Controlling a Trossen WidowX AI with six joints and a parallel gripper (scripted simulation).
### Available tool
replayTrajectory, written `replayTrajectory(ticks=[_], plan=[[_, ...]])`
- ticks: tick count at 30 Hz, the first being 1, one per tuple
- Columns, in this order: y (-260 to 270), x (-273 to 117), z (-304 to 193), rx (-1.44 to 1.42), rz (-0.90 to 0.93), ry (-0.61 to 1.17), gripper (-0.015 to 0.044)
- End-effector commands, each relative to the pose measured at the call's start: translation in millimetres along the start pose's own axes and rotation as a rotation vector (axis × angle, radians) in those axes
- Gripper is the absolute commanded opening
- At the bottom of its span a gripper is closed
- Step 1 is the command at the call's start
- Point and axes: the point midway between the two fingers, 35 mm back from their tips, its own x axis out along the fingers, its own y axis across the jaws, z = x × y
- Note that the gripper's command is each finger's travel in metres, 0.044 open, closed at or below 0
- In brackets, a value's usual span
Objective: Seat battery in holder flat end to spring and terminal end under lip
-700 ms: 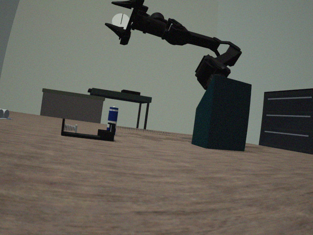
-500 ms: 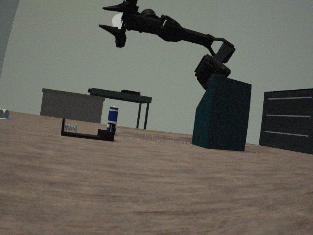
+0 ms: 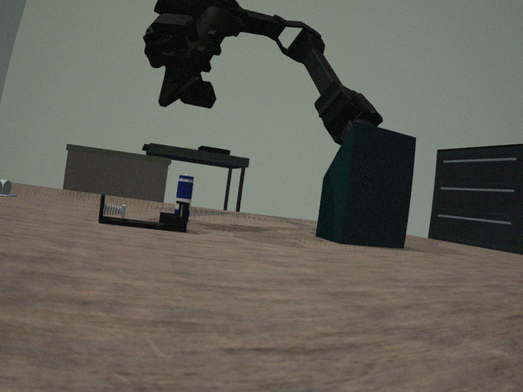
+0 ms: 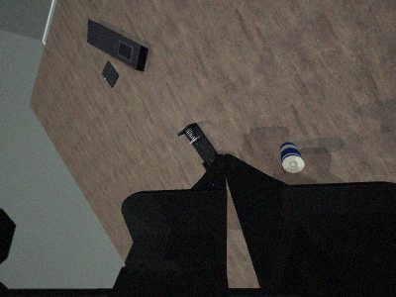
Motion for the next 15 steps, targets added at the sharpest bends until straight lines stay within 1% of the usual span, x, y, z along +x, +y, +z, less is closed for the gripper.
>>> replayTrajectory(ticks=[1, 3, 5, 10, 15], plan=[[-7, 17, -21, -0.059, -0.184, 0.103, 0.0], [-13, 24, -33, -0.114, -0.309, 0.154, 0.0], [-17, 27, -39, -0.155, -0.388, 0.18, 0.0], [-17, 29, -40, -0.16, -0.398, 0.183, 0.0], [-31, 66, -44, -0.16, -0.396, 0.183, 0.0]])
